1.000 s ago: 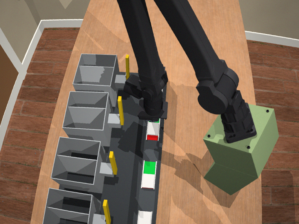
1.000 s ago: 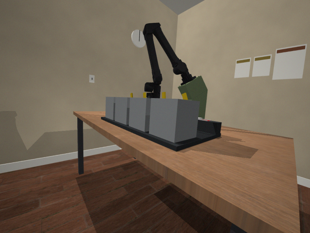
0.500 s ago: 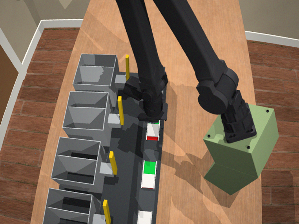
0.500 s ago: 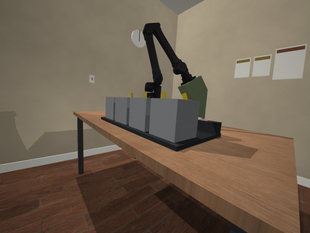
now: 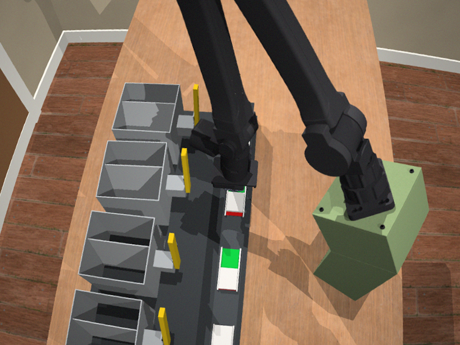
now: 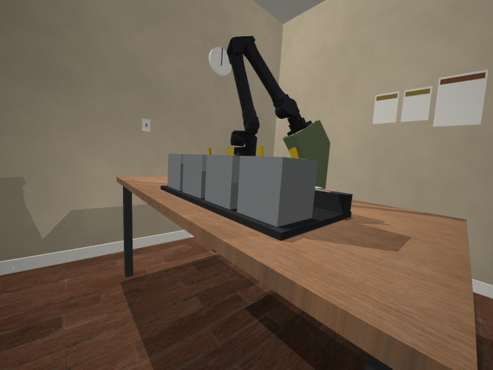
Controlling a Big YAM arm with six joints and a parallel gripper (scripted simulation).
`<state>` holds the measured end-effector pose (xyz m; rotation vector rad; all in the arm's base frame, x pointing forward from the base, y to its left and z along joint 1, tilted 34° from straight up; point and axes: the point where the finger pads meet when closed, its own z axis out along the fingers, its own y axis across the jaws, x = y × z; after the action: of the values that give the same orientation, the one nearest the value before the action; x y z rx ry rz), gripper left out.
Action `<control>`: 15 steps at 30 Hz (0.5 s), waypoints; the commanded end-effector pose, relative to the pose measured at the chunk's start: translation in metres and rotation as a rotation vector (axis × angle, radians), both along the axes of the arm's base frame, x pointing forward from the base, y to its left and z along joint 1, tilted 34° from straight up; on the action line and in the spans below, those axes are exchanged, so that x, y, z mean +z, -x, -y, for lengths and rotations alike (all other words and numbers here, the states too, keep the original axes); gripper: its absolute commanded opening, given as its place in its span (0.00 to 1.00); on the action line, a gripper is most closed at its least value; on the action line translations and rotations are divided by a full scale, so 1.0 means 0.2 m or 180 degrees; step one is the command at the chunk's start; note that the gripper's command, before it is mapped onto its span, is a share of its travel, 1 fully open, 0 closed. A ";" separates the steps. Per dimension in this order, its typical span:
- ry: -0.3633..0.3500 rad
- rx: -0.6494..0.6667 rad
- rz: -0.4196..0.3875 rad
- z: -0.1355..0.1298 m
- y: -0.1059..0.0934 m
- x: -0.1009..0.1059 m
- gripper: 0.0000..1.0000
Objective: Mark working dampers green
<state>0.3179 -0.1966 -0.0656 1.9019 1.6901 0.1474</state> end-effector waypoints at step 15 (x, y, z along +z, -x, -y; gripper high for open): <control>-0.0073 0.0031 -0.0081 -0.08 0.06 -0.07 0.00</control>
<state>0.3183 -0.1946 -0.0662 1.9012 1.6911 0.1479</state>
